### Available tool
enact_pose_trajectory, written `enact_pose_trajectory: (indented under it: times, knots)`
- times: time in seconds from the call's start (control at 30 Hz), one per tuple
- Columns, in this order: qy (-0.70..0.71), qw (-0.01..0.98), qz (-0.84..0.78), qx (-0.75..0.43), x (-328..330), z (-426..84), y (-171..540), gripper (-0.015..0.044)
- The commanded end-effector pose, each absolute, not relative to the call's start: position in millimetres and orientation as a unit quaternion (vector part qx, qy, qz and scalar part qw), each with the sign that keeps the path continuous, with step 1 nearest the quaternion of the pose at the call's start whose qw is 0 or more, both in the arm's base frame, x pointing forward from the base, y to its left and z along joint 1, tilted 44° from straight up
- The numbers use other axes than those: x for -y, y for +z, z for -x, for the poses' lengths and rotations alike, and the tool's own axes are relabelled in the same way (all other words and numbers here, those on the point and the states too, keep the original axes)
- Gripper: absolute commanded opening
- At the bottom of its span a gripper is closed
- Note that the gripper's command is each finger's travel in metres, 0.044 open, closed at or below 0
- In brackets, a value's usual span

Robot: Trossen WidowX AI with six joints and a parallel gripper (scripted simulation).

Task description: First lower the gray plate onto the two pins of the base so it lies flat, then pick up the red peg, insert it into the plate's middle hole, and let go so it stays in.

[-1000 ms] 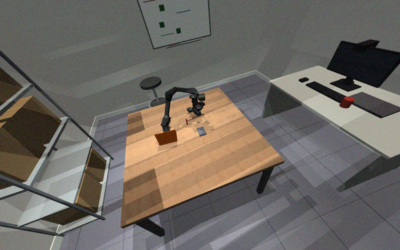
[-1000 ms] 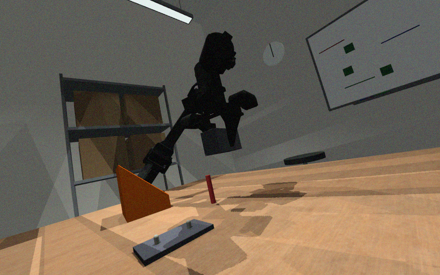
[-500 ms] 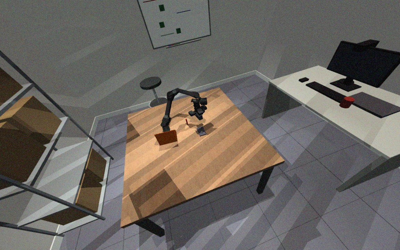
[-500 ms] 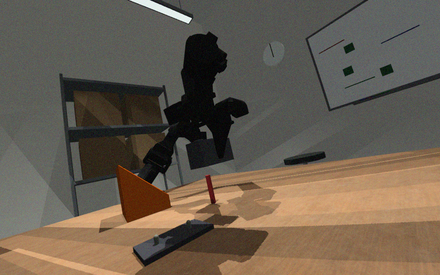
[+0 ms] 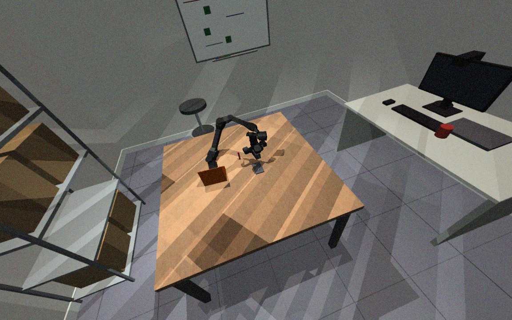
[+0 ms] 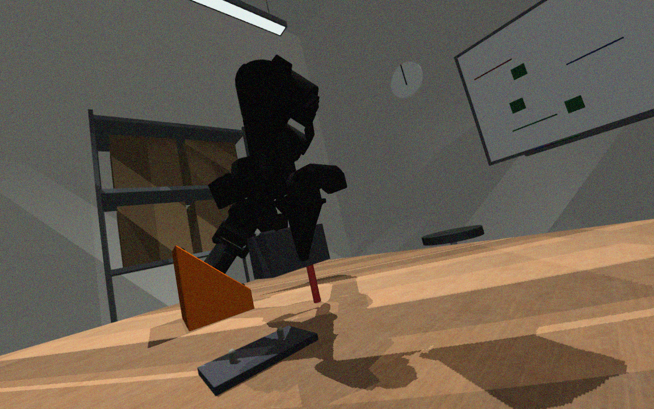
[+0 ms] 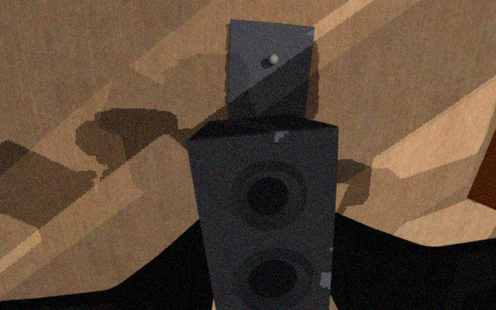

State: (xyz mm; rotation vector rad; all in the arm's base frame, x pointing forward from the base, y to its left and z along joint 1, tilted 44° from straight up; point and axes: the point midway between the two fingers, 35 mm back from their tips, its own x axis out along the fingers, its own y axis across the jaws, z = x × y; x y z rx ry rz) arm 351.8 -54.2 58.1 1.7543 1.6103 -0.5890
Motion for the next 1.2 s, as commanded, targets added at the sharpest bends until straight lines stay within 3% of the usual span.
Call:
enact_pose_trajectory:
  times: [0.0,0.57,1.17]
  knots:
    - [-0.238,0.327,-0.679,-0.613,60,-350,43,0.0000]
    - [-0.266,0.294,-0.694,-0.601,72,-339,-7,0.0000]
    - [-0.267,0.293,-0.694,-0.601,72,-339,-9,0.0000]
